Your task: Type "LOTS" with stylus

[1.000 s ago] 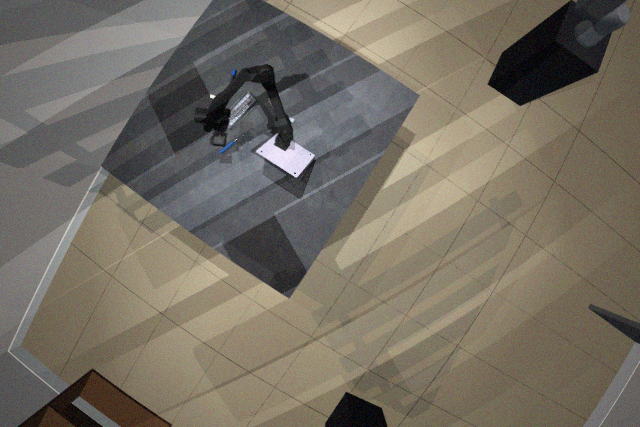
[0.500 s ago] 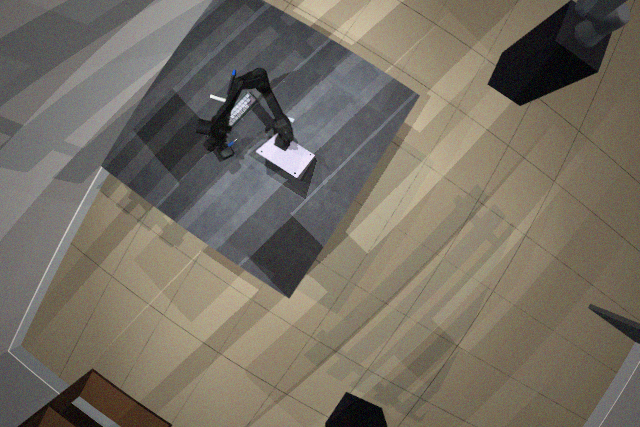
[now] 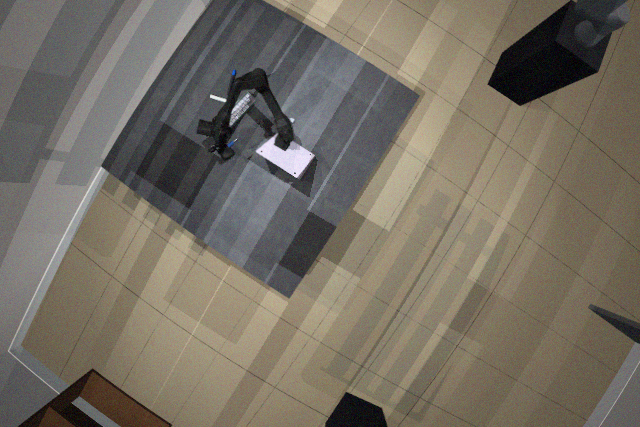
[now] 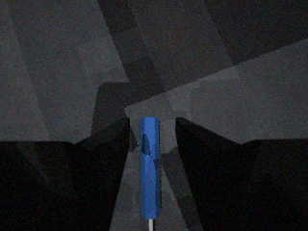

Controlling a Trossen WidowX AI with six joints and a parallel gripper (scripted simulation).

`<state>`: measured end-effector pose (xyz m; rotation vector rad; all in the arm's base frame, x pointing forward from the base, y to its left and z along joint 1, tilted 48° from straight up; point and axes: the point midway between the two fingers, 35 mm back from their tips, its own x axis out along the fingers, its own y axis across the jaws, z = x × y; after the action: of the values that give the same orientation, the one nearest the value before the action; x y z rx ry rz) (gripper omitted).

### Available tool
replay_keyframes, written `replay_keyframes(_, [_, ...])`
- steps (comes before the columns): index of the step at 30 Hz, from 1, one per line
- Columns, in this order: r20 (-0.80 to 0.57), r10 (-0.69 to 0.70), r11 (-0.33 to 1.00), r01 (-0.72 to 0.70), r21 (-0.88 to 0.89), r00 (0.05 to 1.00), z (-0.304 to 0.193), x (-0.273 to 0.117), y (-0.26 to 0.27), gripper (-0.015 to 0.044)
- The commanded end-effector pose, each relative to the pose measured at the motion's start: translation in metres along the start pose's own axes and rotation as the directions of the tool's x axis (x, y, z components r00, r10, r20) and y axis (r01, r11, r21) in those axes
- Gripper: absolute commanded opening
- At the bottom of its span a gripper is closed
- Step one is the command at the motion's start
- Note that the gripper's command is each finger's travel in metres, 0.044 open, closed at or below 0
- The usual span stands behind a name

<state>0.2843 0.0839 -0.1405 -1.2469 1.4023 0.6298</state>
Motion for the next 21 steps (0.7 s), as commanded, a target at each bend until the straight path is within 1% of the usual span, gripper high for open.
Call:
replay_keyframes(1, [-0.001, 0.005, 1.0, -0.006, -0.006, 1.0, -0.003, 0.004, 0.002, 0.015])
replay_keyframes(21, [-0.002, 0.005, 1.0, -0.005, -0.007, 1.0, -0.008, 0.014, 0.002, 0.015])
